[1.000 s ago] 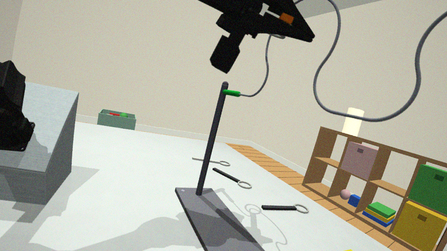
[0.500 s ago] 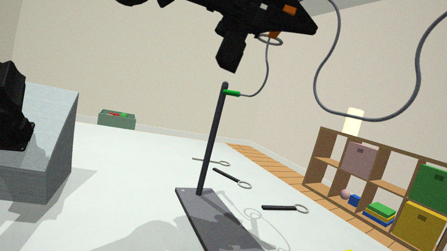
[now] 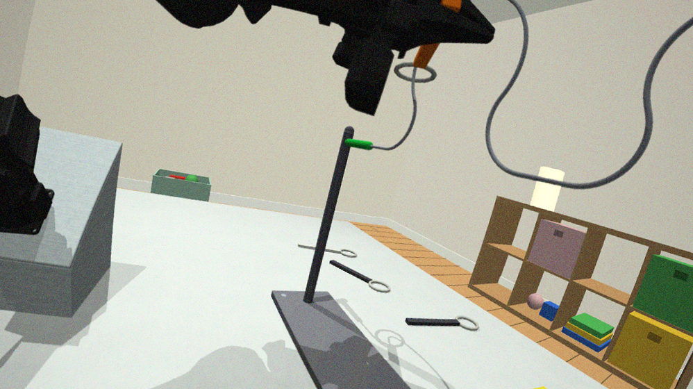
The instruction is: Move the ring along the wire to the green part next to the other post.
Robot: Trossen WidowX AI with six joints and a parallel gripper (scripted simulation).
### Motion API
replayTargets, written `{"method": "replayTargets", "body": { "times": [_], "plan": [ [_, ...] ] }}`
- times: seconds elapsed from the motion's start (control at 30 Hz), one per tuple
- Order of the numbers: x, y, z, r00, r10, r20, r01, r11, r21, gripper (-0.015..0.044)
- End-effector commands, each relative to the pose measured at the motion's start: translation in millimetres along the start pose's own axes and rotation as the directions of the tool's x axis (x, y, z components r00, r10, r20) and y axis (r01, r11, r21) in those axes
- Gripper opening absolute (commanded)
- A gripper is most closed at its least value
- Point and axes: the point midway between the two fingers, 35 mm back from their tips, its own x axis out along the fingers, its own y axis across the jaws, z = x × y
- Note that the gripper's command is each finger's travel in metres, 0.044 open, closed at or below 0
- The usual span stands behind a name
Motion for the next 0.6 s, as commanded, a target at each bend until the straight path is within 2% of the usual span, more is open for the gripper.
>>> {"method": "replayTargets", "body": {
  "times": [0.0,0.57],
  "plan": [
    [-0.4,-0.4,1.5,1.000,-0.025,-0.001,0.025,0.998,-0.051,-0.0150],
    [-1.3,-5.6,1.8,0.992,-0.124,-0.010,0.119,0.968,-0.223,-0.0150]
  ]
}}
